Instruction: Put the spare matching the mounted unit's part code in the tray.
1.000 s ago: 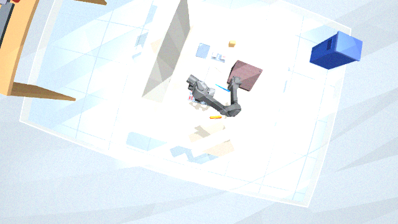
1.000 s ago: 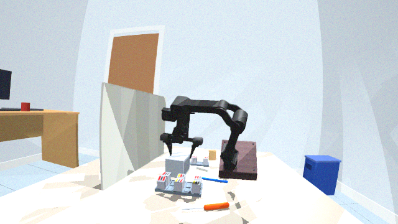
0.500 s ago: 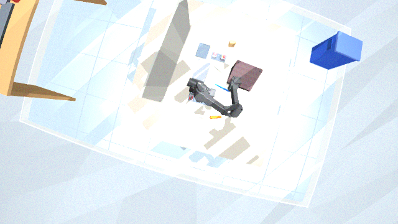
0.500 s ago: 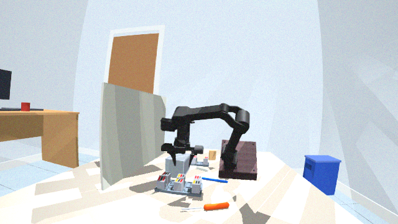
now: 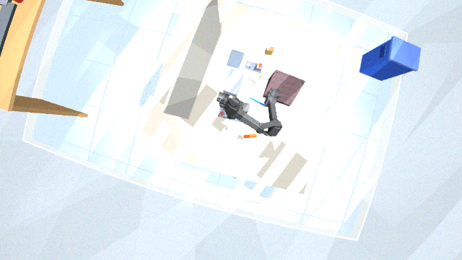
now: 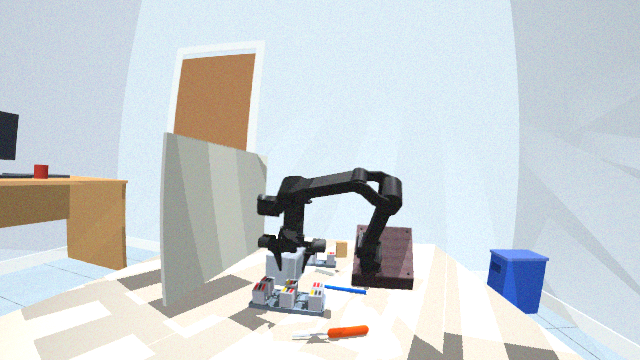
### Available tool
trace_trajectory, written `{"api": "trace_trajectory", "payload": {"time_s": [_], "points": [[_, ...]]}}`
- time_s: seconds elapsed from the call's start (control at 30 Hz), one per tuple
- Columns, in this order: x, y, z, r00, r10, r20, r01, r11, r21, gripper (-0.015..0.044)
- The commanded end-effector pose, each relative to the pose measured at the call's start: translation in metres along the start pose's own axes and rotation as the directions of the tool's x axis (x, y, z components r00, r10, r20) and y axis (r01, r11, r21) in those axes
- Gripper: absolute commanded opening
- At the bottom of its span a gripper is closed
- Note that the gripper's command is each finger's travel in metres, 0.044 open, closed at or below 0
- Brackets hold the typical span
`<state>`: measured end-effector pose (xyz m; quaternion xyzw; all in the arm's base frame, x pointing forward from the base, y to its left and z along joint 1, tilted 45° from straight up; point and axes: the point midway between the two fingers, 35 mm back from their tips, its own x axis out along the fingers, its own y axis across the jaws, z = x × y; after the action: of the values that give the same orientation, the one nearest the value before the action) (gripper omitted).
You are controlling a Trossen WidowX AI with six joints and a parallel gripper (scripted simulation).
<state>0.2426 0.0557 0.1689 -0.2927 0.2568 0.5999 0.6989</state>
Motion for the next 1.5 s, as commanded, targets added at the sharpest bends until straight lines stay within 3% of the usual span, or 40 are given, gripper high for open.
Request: {"api": "trace_trajectory", "payload": {"time_s": [0.0,1.47], "points": [[0.006,0.000,0.000,1.000,0.003,0.002,-0.003,1.000,0.002,0.0300],[0.068,0.002,0.002,1.000,0.001,0.009,-0.001,1.000,0.001,0.0300]]}}
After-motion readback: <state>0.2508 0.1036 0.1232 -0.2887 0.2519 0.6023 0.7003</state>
